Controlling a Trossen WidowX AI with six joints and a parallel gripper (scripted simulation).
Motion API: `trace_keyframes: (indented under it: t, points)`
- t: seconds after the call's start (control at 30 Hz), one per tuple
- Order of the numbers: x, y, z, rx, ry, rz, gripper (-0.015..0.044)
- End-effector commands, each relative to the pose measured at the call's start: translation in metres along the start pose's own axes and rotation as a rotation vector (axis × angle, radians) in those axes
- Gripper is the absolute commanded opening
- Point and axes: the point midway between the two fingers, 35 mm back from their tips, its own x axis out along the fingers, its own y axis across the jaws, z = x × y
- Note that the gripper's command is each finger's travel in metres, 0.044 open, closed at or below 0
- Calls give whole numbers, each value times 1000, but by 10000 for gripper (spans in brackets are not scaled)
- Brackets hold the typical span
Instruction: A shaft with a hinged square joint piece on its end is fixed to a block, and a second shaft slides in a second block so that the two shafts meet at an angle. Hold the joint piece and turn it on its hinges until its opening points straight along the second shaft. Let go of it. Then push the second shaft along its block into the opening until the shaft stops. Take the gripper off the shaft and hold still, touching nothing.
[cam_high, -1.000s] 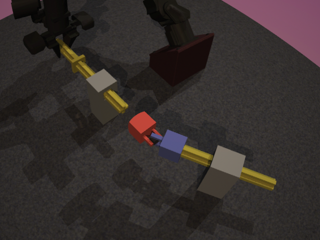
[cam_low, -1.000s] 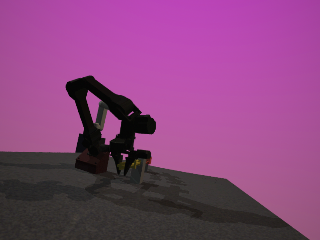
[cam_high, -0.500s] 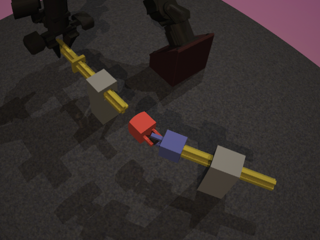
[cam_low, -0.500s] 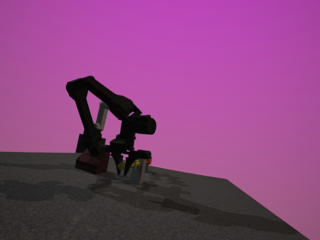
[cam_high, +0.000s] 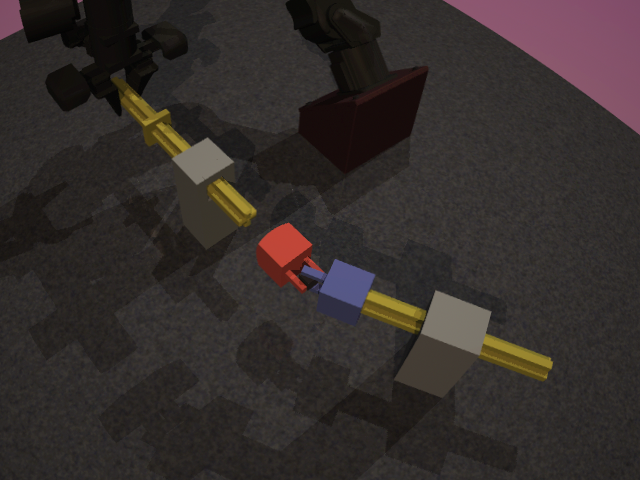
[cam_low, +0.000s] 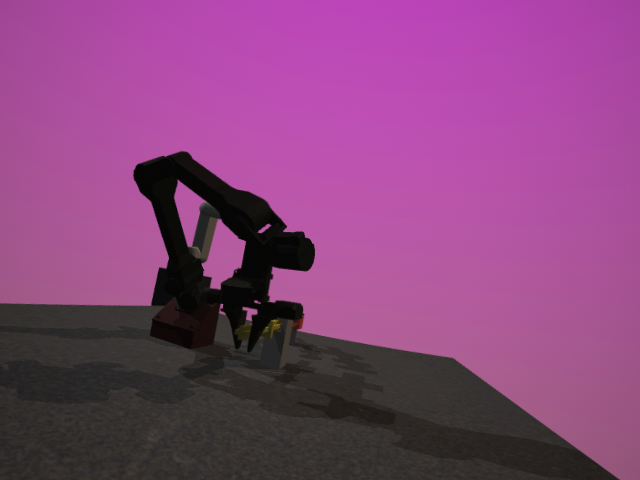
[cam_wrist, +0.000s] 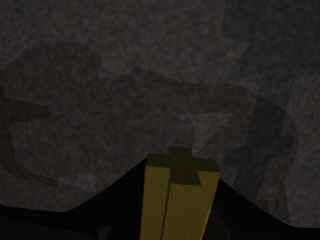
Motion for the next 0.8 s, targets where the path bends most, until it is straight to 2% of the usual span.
trace_keyframes:
  t: [0.0, 0.03, 0.77]
  points:
    - [0, 0, 0, -3, 0, 0, 20]
    - [0, 0, 0, -3, 0, 0, 0]
    - [0, 0, -27, -2, 6, -21, 0]
